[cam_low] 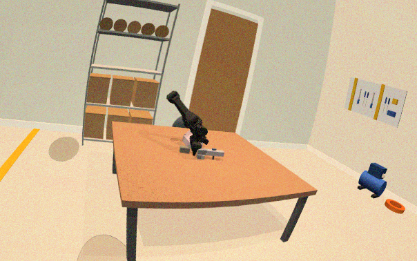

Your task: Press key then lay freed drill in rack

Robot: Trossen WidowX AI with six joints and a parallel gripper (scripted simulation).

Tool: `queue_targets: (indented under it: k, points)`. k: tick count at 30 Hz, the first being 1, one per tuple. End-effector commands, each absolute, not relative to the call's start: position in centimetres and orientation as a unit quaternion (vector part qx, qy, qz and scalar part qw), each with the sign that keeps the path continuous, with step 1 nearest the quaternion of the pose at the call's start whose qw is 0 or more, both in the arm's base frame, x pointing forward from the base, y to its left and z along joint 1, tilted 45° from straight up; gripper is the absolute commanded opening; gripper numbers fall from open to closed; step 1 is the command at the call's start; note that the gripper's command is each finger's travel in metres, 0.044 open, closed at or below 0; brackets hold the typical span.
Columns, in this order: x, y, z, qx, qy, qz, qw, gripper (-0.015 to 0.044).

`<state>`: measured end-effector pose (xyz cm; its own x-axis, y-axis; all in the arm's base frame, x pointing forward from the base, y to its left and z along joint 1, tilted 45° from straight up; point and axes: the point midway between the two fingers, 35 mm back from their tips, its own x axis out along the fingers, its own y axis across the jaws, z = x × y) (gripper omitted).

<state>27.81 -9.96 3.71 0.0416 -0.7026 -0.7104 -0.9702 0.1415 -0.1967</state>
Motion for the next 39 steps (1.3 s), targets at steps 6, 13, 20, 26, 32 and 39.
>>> queue_targets:
  k: [6,13,20,26,32,39]
  points:
    - [27.52,-10.73,2.22,-0.627,0.67,0.193,0.347,0.044]
    - [27.73,-10.67,2.52,-0.627,0.668,0.189,0.354,0.0414]
    - [27.73,-10.67,2.52,-0.627,0.668,0.189,0.354,0.023]
    - [27.73,-10.67,2.52,-0.627,0.668,0.189,0.354,0.0072]
    - [27.73,-10.67,2.52,-0.627,0.668,0.189,0.354,0.0]
    - [27.47,-10.97,2.77,-0.627,0.67,0.193,0.347,0.0]
